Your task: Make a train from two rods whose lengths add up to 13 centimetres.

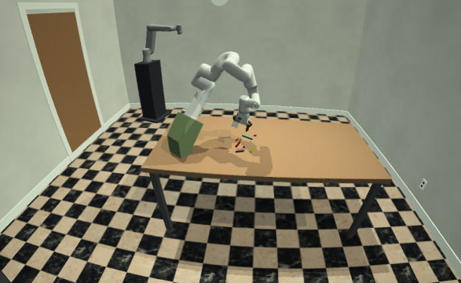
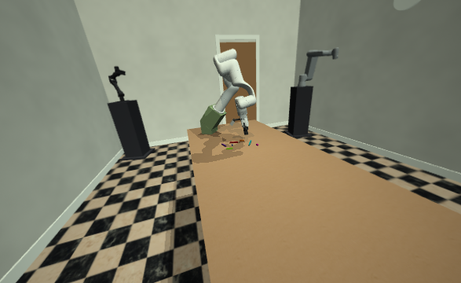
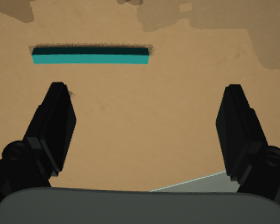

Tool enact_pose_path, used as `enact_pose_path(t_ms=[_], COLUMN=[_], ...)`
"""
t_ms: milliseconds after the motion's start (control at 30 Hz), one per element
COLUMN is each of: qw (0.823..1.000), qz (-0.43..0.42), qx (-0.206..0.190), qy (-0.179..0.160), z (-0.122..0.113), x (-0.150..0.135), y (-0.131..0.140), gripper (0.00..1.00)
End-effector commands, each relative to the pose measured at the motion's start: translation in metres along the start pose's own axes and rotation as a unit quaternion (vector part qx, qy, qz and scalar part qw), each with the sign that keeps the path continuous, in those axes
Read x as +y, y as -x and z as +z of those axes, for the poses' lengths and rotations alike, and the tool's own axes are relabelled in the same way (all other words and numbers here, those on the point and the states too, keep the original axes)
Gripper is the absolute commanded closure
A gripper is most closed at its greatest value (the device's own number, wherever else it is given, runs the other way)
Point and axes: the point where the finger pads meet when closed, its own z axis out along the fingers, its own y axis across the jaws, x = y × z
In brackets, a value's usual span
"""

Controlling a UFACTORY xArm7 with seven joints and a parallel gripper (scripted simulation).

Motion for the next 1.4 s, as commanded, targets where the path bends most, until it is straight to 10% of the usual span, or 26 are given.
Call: enact_pose_path(t_ms=[0, 833, 1067, 1367], qw=[0.996, 0.904, 0.844, 0.837], qz=[0.083, 0.422, 0.527, 0.537], qx=[0.008, 0.025, 0.028, 0.028], qy=[-0.011, -0.067, -0.095, -0.099], z=[0.002, 0.014, 0.017, 0.017], x=[0.006, 0.023, 0.025, 0.025], y=[0.004, 0.0, -0.007, -0.008], gripper=[0.0, 0.0, 0.0, 0.0])
